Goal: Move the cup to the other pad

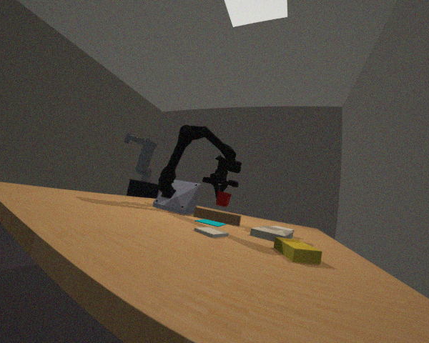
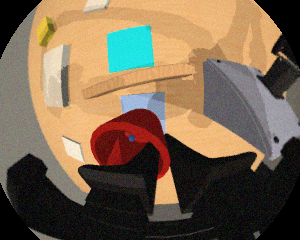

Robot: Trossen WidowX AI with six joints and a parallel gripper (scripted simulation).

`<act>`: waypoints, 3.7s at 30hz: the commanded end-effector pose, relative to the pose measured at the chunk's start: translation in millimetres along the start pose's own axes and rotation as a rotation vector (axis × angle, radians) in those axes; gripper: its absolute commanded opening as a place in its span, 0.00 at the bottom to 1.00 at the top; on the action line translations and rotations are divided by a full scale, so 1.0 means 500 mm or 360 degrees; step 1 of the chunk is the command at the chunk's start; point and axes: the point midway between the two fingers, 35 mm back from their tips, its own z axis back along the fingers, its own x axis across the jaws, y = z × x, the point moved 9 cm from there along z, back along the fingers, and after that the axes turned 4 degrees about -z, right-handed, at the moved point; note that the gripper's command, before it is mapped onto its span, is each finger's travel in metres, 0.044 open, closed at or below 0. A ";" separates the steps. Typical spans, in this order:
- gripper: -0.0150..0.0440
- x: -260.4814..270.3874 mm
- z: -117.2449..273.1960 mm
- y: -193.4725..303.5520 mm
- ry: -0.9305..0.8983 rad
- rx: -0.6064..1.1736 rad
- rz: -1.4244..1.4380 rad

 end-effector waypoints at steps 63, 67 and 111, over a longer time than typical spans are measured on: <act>0.25 0.054 0.009 -0.267 0.0004 -0.0002 -0.0006; 0.25 0.058 0.009 -0.291 0.0004 -0.0003 -0.0006; 0.25 0.062 -0.083 -0.312 0.0002 -0.0005 -0.0007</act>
